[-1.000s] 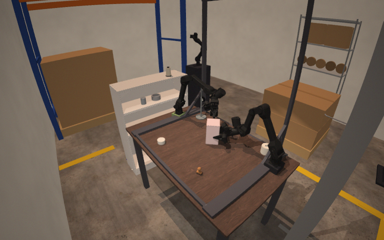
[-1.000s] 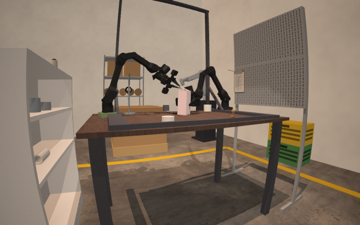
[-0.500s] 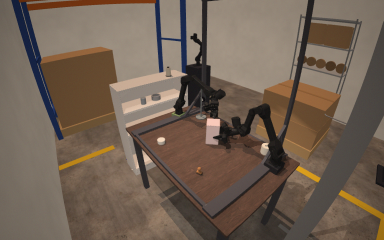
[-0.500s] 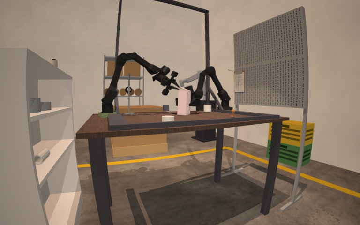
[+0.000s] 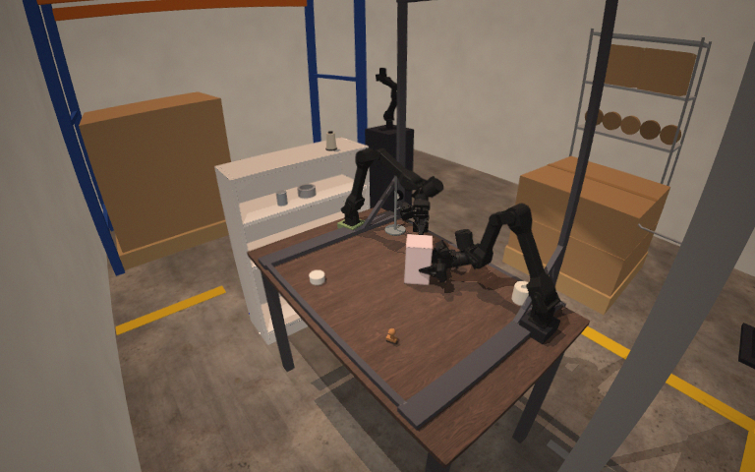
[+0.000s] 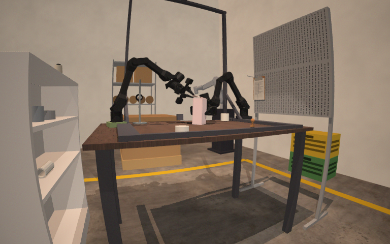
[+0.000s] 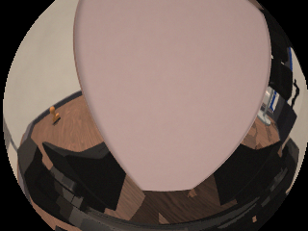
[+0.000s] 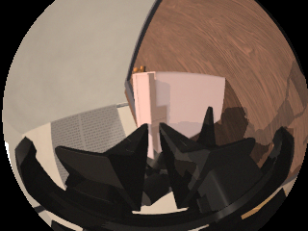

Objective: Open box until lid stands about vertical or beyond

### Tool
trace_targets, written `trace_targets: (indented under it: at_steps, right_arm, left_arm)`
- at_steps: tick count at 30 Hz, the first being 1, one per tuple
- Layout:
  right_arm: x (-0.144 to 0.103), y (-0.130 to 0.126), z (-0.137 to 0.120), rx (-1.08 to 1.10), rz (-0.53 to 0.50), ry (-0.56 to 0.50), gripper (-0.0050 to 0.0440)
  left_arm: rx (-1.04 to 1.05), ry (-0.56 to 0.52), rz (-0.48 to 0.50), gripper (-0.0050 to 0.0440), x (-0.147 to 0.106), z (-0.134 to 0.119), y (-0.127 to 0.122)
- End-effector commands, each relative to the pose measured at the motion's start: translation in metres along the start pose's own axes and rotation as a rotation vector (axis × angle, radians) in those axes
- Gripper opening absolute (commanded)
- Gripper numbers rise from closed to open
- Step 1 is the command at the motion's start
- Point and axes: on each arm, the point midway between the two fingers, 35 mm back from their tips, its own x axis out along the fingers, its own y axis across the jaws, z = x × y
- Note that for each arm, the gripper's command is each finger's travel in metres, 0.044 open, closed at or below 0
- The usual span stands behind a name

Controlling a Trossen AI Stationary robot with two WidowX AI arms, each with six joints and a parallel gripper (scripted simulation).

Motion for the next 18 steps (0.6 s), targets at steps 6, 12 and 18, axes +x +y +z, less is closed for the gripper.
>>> trace_targets:
  at_steps: [6,12,18]
  right_arm:
    - [-0.0004,0.0146,-0.0009,0.023,0.017,0.014,0.0050]
    - [0.0029,0.0166,-0.0009,0.023,0.017,0.014,0.0050]
    - [0.0052,0.0178,-0.0008,0.023,0.017,0.014,0.0050]
  left_arm:
    - [-0.022,-0.019,-0.003,0.0315,-0.0003,0.0108,-0.0022]
    - [-0.022,-0.019,-0.003,0.0315,-0.0003,0.0108,-0.0022]
    - [-0.022,-0.019,-0.003,0.0315,-0.0003,0.0108,-0.0022]
